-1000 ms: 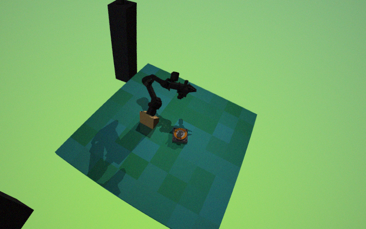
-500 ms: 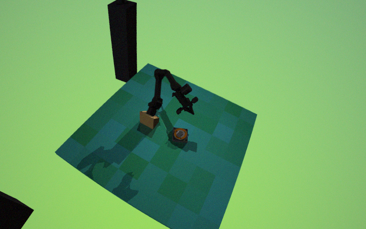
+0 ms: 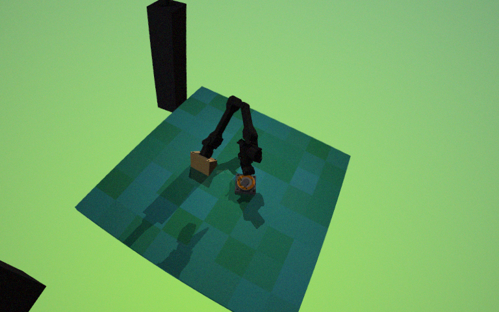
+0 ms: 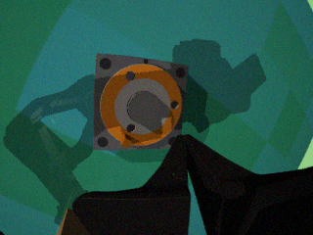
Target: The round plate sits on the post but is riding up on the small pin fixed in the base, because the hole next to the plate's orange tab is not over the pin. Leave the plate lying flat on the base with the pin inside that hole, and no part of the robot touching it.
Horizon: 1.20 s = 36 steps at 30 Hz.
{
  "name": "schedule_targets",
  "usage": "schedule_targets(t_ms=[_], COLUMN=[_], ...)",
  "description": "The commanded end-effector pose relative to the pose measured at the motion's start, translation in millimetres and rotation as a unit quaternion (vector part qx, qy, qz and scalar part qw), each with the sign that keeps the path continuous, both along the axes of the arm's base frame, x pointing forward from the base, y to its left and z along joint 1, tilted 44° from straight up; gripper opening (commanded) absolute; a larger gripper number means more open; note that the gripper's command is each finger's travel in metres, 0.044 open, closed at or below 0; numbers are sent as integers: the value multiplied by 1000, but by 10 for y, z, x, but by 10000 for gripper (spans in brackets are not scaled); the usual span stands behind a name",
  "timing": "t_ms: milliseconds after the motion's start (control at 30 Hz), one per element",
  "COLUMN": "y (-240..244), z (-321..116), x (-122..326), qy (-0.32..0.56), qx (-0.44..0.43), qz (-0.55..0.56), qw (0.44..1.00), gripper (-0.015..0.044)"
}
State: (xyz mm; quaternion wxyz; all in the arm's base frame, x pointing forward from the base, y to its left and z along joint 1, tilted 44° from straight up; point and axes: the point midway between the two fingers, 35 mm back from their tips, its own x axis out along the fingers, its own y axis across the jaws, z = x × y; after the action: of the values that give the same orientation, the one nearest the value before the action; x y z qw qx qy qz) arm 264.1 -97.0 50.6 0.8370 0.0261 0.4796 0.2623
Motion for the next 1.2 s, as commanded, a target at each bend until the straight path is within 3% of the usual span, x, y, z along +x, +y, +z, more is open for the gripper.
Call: schedule_targets(t_ms=[0,67,167,1167], y=[113,173,214,597], z=[-250,-335,-344,-641], x=[-175,-260,-297,-244], qy=[169,247,275,275], qx=[121,168,184,185], qz=[-90,-128,-142,-141], qw=[974,945,933,933], gripper=[0,0,0,0])
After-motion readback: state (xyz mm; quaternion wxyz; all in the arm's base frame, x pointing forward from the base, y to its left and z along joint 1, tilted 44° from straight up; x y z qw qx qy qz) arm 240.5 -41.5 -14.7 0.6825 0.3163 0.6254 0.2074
